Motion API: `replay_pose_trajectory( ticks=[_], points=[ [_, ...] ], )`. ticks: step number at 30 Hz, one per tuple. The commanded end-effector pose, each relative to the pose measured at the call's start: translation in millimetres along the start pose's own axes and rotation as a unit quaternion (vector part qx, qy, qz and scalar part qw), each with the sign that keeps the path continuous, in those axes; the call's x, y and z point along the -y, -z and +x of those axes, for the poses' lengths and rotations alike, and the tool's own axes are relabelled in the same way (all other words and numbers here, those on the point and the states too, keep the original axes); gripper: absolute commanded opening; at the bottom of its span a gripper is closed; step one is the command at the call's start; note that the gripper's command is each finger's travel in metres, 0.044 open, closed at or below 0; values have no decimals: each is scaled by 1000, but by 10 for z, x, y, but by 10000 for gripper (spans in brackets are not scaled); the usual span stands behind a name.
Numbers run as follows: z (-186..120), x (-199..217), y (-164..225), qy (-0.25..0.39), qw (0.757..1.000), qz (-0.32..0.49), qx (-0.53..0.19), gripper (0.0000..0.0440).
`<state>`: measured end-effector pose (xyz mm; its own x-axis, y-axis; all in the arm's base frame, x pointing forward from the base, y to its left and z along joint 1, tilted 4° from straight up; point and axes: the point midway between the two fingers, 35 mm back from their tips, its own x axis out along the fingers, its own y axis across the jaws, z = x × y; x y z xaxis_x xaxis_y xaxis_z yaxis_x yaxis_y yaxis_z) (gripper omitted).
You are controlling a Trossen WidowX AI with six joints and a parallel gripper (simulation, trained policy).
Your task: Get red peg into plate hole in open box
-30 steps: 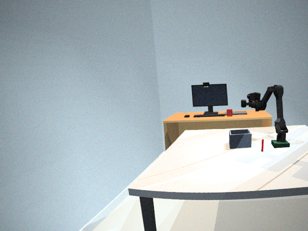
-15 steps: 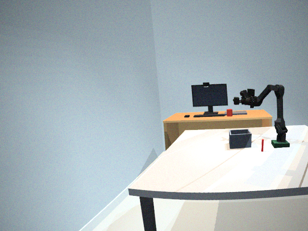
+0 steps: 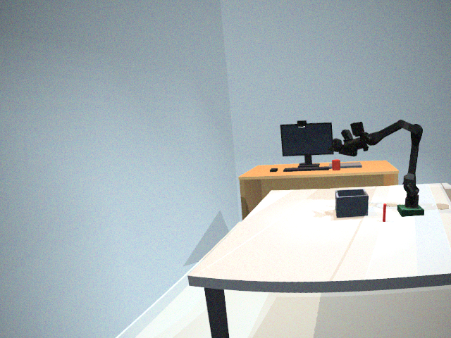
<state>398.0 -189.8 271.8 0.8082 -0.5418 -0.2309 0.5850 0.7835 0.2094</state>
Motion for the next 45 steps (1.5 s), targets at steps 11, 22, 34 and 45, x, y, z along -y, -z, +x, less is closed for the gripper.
replay_pose_trajectory(
  ticks=[11,22,34,45],
  points=[
    [-892,-888,828,-46,976,68,-203,440],
    [-1780,-1021,1549,-5,927,84,-366,440],
    [-2598,-791,2166,93,863,68,-491,440],
    [-2931,-640,2602,159,825,60,-539,440]
  ],
)
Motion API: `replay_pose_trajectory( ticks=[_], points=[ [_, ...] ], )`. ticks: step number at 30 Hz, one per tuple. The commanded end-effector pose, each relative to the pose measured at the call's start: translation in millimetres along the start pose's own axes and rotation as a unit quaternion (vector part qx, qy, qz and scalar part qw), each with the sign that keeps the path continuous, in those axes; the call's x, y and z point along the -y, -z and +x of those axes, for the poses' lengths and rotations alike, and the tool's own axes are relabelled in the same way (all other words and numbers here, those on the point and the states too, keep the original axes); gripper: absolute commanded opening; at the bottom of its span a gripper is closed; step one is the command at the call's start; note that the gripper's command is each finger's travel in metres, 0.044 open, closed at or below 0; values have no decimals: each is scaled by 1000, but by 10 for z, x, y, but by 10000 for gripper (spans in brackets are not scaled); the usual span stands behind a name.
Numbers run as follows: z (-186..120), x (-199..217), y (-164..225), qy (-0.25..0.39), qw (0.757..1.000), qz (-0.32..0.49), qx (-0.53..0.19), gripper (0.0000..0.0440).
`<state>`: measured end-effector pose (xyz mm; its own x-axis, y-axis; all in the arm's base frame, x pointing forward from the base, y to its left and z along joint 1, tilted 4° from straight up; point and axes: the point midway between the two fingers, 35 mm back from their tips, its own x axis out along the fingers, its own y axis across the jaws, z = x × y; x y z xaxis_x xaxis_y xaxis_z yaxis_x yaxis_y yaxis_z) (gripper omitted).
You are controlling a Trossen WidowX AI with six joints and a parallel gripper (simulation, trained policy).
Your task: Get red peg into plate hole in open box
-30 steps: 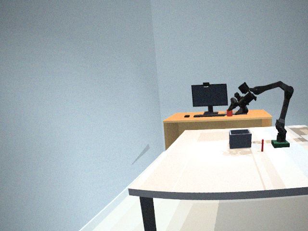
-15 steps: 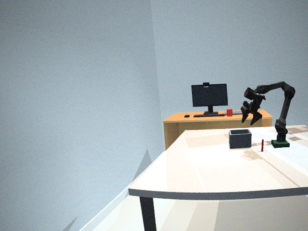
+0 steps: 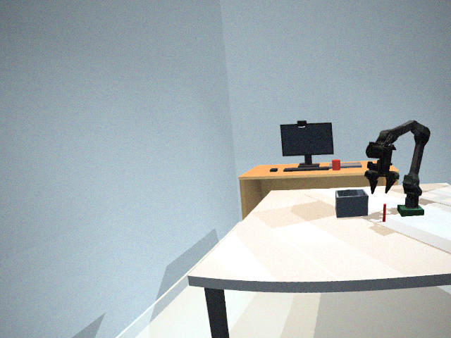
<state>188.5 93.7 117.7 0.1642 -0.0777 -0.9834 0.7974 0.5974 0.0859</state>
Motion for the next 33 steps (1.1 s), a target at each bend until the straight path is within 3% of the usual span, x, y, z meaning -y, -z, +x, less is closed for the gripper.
replay_pose_trajectory(
  ticks=[1,19,22,33],
  points=[
    [137,45,124,19,1000,9,-15,440],
    [890,19,415,-3,998,46,-43,427],
    [956,50,443,1,997,56,-49,369],
    [950,86,487,20,994,58,-89,80]
  ],
)
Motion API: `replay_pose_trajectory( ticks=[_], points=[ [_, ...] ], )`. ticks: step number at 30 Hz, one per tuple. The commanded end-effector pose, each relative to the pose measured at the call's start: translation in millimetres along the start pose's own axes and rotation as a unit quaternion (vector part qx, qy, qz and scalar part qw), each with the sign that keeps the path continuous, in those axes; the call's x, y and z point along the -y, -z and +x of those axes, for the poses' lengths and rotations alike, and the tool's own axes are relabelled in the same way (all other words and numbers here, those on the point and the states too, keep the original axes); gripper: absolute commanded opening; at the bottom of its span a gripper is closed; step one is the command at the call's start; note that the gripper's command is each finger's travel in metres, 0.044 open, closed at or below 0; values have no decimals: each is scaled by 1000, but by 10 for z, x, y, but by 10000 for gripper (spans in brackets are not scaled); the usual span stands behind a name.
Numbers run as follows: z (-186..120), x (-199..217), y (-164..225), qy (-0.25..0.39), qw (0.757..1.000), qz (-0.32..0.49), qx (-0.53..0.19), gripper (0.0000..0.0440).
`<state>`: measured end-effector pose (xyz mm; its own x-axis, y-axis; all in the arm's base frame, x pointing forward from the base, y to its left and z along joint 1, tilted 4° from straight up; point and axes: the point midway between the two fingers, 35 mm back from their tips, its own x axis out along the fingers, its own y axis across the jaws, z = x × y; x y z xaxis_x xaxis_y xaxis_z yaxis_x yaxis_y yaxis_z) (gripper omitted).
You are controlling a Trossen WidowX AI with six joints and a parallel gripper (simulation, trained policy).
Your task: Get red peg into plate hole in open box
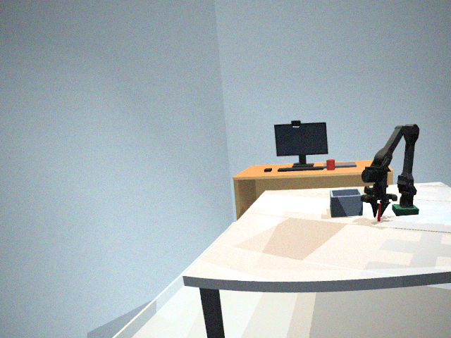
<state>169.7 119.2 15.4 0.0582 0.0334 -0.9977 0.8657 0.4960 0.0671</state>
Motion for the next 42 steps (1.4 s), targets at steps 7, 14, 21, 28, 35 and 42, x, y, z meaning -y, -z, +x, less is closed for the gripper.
replay_pose_trajectory(
  ticks=[7,14,21,28,35,42],
  points=[
    [-91,-58,-52,-4,1000,-14,-9,0],
    [-288,-121,-190,-25,999,-41,25,0],
    [-533,-207,-349,-44,995,-65,58,0],
    [-806,-314,-540,-60,991,-77,88,0],
    [-1051,-421,-777,-71,988,-77,114,0],
    [-1150,-467,-1074,-70,987,-62,130,0]
  ],
)
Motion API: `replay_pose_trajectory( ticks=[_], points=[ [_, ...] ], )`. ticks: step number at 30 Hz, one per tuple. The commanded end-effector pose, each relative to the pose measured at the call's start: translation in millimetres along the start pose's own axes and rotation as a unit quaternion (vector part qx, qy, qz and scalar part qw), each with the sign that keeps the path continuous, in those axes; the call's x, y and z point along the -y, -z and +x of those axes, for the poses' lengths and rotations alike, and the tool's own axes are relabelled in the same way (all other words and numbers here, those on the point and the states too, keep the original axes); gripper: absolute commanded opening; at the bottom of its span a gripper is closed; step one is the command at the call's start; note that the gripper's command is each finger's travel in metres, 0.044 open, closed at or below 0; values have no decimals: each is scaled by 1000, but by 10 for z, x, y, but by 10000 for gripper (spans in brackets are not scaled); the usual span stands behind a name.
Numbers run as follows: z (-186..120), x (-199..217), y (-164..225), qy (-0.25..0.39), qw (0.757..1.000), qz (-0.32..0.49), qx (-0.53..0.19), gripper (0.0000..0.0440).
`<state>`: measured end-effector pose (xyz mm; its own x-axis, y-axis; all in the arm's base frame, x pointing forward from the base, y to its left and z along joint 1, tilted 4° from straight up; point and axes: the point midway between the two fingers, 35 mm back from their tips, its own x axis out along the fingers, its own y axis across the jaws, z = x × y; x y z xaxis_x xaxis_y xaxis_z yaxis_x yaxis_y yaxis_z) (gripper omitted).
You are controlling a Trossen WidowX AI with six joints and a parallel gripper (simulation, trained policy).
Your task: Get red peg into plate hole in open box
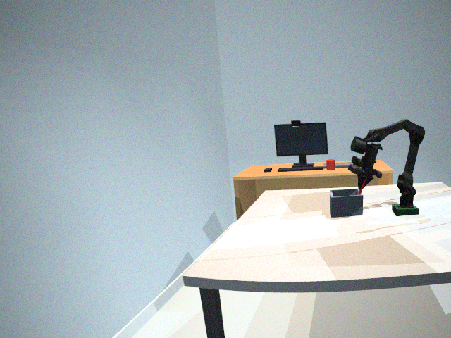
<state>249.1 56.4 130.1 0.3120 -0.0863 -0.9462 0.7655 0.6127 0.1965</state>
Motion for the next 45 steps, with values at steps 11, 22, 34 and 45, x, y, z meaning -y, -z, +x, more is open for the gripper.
replay_pose_trajectory(
  ticks=[11,22,34,45],
  points=[
    [109,28,-566,12,999,35,26,0],
    [309,78,-901,18,997,66,29,3],
    [582,135,-1059,32,996,81,7,13],
    [875,203,-1082,60,996,63,-15,135]
  ],
)
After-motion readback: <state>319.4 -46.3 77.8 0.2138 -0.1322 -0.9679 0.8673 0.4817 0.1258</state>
